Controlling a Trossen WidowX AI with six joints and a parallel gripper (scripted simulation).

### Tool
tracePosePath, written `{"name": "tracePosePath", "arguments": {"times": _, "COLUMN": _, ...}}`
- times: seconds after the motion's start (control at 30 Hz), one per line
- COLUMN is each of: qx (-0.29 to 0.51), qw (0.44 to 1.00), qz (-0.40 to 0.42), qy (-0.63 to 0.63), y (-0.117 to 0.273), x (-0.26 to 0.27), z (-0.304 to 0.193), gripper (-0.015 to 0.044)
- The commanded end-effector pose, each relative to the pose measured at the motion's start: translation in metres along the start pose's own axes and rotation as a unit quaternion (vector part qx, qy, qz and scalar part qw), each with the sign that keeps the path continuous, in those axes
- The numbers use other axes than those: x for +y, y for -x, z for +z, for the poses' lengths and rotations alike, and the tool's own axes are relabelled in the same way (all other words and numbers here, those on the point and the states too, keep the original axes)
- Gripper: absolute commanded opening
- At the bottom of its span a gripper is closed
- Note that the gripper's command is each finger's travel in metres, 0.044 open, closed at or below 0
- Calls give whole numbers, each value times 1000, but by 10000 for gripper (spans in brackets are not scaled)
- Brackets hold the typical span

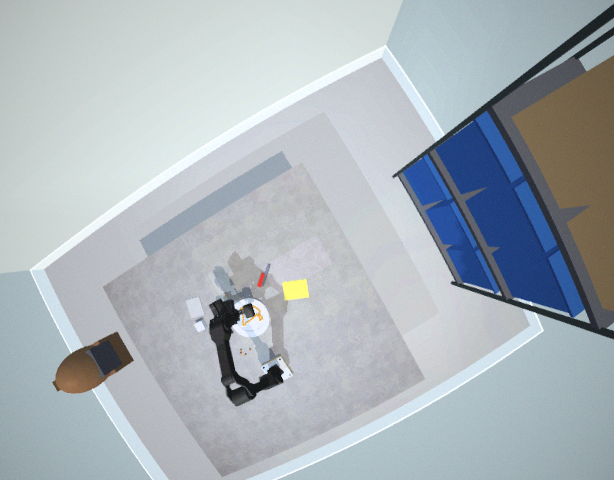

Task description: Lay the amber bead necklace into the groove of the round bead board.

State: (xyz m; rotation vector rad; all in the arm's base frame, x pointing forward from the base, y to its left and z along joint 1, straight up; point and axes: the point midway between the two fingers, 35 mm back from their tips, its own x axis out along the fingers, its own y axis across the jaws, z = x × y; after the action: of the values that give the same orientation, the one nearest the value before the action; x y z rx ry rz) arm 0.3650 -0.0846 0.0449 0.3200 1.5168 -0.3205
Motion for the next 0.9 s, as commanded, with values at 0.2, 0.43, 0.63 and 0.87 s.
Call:
{"name": "tracePosePath", "arguments": {"times": 0.2, "qx": -1, "qw": 1000, "qz": 0, "qy": -2, "y": 4, "x": 0, "z": 0, "gripper": 440}}
{"name": "tracePosePath", "arguments": {"times": 0.43, "qx": -1, "qw": 1000, "qz": 0, "qy": -2, "y": 4, "x": 0, "z": 0, "gripper": 440}}
{"name": "tracePosePath", "arguments": {"times": 0.63, "qx": -1, "qw": 1000, "qz": 0, "qy": -2, "y": 4, "x": 0, "z": 0, "gripper": 440}}
{"name": "tracePosePath", "arguments": {"times": 0.87, "qx": -1, "qw": 999, "qz": -1, "qy": 48, "y": 35, "x": -1, "z": -9, "gripper": 256}}
